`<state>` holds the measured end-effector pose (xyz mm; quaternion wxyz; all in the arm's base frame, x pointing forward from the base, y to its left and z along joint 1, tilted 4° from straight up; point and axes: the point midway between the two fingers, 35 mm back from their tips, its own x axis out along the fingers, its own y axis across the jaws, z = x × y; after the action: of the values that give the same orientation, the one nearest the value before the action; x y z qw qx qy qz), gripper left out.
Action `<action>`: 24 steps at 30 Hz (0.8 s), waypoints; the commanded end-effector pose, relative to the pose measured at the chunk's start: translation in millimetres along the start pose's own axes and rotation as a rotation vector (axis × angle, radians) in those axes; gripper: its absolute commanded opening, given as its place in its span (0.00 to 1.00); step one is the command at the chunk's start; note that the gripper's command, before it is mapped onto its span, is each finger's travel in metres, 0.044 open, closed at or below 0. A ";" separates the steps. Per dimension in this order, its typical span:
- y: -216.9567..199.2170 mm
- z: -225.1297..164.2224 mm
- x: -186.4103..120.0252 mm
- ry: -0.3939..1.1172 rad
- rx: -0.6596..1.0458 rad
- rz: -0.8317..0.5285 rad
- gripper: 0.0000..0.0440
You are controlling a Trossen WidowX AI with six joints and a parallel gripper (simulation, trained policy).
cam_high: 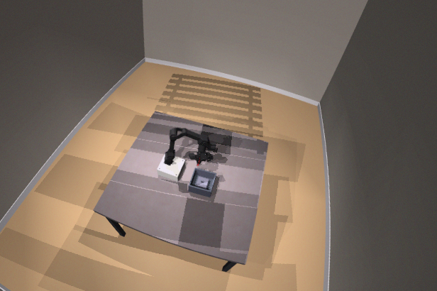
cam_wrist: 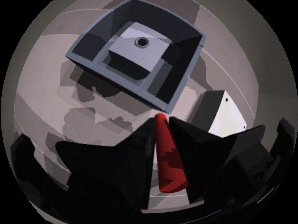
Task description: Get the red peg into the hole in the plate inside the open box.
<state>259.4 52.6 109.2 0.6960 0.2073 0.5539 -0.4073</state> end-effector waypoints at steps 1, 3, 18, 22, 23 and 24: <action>1.6 15.1 2.2 -0.008 0.026 0.004 0.00; 2.3 25.0 4.4 -0.010 0.044 0.008 0.00; 5.2 93.5 37.4 0.007 0.091 0.039 0.00; 6.2 106.8 49.1 0.021 0.076 0.054 0.00; 6.5 109.6 52.1 0.025 0.070 0.057 0.00; 7.0 112.1 55.3 0.028 0.064 0.062 0.00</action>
<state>330.8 -40.0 93.8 0.6922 0.2520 0.5390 -0.4085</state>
